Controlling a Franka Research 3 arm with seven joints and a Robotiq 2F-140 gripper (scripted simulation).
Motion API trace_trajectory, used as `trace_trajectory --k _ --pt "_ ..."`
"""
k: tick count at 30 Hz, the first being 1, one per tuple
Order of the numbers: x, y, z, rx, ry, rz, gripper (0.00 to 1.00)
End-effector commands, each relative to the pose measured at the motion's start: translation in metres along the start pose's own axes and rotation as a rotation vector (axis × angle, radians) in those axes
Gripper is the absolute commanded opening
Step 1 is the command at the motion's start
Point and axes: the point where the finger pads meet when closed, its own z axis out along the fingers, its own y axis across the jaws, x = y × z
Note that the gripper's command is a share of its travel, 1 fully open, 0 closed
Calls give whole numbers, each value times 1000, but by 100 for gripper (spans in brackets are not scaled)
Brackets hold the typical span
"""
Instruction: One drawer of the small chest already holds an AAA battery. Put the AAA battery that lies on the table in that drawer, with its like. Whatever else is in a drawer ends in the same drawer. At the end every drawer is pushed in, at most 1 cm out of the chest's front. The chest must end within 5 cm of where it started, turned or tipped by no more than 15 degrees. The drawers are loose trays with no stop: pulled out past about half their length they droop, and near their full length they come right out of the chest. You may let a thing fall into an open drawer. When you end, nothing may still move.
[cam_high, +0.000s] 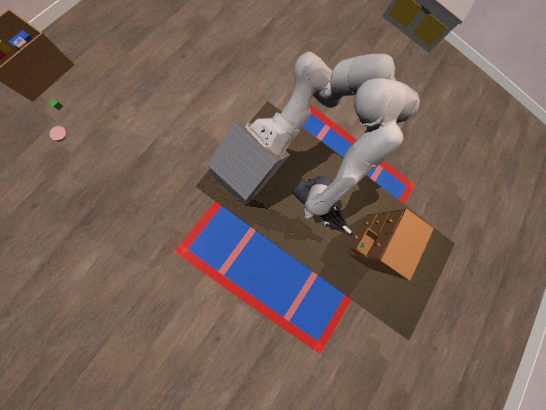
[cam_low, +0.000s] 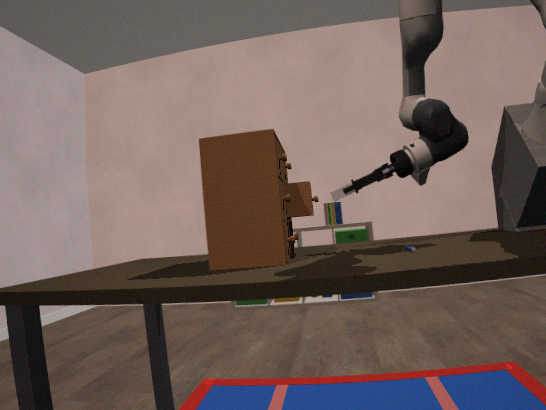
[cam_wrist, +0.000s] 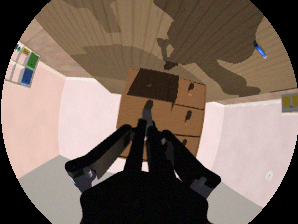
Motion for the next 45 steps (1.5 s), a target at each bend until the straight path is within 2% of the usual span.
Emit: trace_trajectory --k 1,45 --pt "0 -2 1 3 -1 6 0" --pt "-3 -2 7 3 -1 6 0"
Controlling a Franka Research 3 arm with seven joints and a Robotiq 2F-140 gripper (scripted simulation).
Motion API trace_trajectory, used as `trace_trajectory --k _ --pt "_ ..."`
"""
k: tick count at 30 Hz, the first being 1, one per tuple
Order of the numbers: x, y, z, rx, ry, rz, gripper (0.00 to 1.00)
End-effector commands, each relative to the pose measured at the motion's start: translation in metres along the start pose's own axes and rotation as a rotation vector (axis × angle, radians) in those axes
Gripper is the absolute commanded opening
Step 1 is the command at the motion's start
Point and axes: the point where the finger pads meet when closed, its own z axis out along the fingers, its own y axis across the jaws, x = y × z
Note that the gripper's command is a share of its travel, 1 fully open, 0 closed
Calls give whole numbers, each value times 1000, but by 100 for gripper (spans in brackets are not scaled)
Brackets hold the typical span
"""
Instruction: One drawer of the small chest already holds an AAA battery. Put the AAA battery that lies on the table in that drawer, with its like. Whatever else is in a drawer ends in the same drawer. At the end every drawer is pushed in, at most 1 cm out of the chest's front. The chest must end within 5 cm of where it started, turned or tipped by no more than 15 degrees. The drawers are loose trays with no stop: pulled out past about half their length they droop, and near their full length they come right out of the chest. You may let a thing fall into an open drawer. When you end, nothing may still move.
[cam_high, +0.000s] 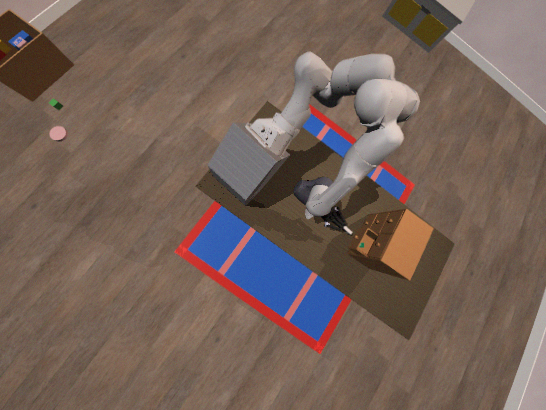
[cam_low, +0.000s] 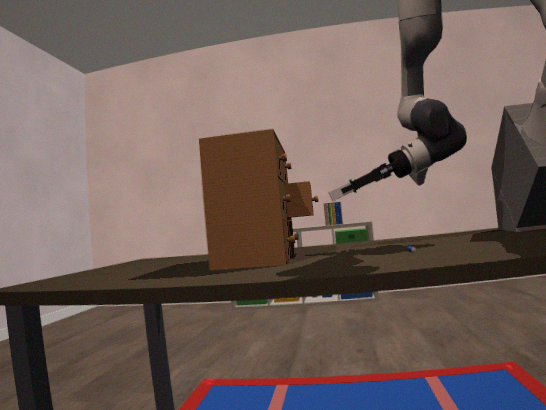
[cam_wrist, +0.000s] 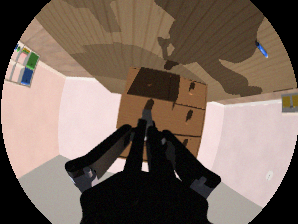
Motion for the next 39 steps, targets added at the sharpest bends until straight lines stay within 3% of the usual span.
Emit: trace_trajectory --k 1,39 --pt "0 -1 3 3 1 7 0" --pt "-17 -1 50 3 1 7 0"
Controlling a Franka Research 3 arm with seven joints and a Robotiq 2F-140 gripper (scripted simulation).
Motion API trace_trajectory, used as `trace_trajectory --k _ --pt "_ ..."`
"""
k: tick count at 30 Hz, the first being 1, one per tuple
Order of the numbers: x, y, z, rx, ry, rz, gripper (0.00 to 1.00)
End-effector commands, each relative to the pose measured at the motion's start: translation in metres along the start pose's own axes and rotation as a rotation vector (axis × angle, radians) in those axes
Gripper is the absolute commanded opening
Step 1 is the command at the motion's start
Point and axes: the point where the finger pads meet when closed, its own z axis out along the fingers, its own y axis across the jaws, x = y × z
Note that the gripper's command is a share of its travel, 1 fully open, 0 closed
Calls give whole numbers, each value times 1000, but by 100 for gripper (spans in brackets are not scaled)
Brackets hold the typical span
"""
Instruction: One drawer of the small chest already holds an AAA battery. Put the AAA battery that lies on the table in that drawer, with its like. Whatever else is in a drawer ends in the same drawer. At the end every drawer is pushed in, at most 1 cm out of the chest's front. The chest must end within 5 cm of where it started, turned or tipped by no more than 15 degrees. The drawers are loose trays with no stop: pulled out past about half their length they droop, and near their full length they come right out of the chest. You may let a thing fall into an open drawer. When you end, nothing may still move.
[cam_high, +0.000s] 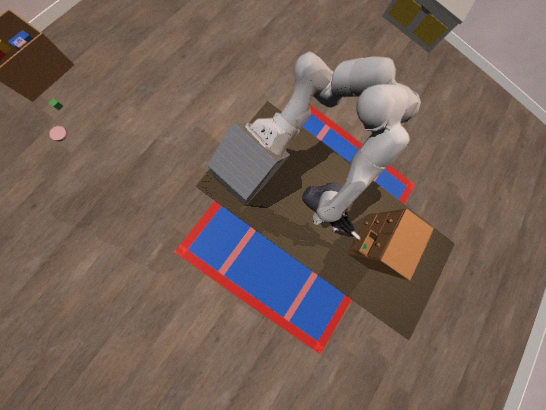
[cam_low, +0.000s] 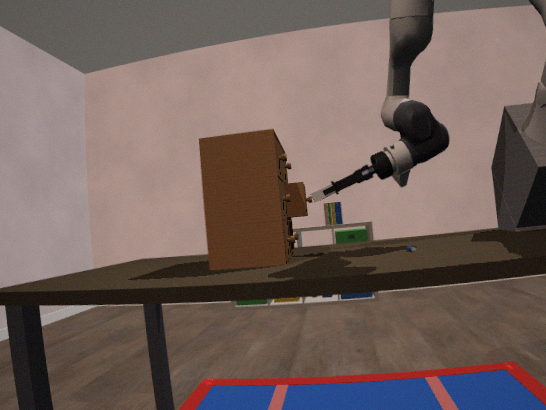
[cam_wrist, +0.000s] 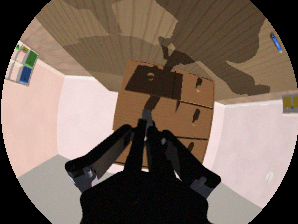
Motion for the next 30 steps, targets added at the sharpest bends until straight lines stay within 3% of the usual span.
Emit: trace_trajectory --k 1,30 --pt "0 -2 5 7 4 15 0" --pt "-12 -3 40 7 4 15 0"
